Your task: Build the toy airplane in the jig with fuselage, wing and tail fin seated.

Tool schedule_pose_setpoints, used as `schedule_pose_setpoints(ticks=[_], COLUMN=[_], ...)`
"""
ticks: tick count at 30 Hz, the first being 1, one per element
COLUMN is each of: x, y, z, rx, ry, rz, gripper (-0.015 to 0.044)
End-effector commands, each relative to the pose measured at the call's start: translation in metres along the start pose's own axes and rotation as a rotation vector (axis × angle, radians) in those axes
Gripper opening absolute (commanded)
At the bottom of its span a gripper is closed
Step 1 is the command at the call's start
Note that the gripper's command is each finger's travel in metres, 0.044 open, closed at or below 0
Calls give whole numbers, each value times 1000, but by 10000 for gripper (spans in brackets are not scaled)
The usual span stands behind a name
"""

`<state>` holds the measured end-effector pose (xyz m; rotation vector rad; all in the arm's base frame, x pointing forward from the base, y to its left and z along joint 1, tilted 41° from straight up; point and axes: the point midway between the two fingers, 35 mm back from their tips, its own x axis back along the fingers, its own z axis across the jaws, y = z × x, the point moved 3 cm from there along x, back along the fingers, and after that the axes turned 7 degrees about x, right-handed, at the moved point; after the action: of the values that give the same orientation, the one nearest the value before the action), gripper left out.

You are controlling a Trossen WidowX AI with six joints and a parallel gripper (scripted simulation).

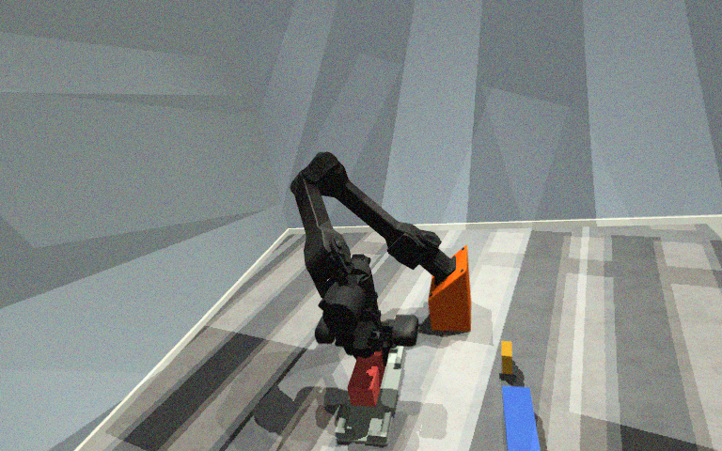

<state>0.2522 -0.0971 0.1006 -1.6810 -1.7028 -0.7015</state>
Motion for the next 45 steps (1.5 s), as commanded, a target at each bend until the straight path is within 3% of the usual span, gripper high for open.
schedule_pose_setpoints(ticks=[1,37,42,45], x=[0,-40,-38,-38], y=[0,0,0,0], z=[-1,-2,-3,-3], rx=[2,2,-3,-3], ry=[-4,-6,-9,-9], rz=[-1,-1,0,0], gripper=[196,196,162,83])
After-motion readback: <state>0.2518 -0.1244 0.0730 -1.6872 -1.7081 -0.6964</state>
